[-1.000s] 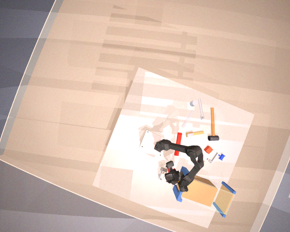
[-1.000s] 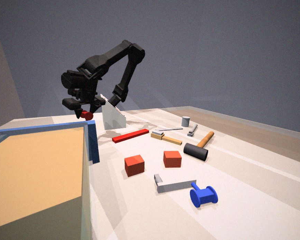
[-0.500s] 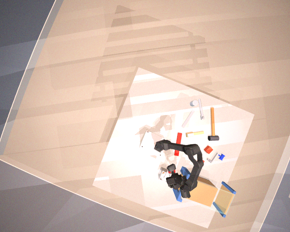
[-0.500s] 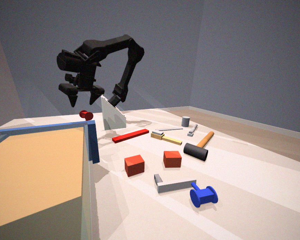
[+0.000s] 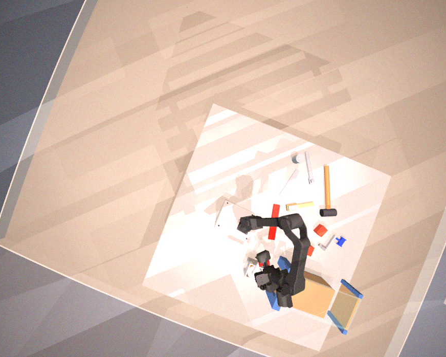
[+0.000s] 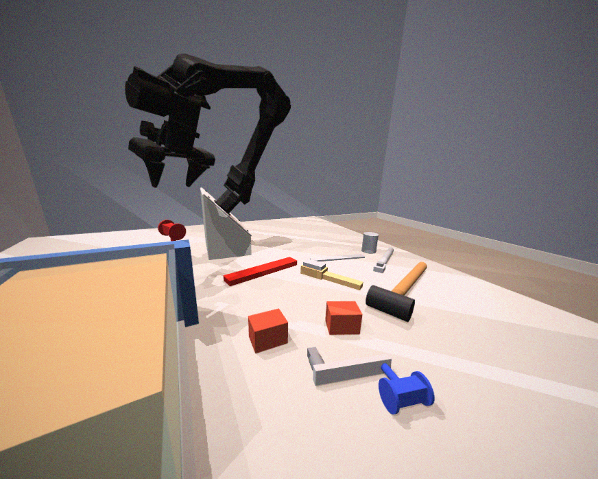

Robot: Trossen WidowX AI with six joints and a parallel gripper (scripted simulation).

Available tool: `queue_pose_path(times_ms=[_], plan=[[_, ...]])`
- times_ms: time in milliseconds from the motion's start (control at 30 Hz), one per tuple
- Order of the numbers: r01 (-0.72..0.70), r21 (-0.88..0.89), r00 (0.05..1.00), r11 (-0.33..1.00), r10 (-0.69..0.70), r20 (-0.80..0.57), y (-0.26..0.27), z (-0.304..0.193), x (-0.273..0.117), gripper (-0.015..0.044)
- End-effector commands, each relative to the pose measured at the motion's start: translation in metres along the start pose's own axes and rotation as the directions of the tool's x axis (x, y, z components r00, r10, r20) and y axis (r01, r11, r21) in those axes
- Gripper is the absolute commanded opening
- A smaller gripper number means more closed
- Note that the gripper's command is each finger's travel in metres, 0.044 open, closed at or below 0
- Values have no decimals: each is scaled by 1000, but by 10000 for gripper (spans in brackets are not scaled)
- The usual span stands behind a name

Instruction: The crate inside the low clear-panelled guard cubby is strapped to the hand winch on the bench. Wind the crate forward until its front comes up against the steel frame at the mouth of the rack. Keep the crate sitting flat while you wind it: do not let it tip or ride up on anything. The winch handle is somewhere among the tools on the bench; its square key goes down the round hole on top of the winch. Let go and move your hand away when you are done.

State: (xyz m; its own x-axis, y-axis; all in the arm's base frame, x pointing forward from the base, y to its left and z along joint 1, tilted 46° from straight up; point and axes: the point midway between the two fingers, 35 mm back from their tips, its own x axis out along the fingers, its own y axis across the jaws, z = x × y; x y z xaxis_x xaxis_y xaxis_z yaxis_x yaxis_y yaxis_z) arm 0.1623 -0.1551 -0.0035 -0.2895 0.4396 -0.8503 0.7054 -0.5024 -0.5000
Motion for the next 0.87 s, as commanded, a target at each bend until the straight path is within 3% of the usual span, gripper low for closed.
queue_pose_path(times_ms=[0,433,833], plan=[[11,-2,999,1000,-12,-36,14,1,0,440],[25,0,936,1000,-23,-351,134,38,20,440],[25,2,930,1000,-22,-366,139,40,22,440]])
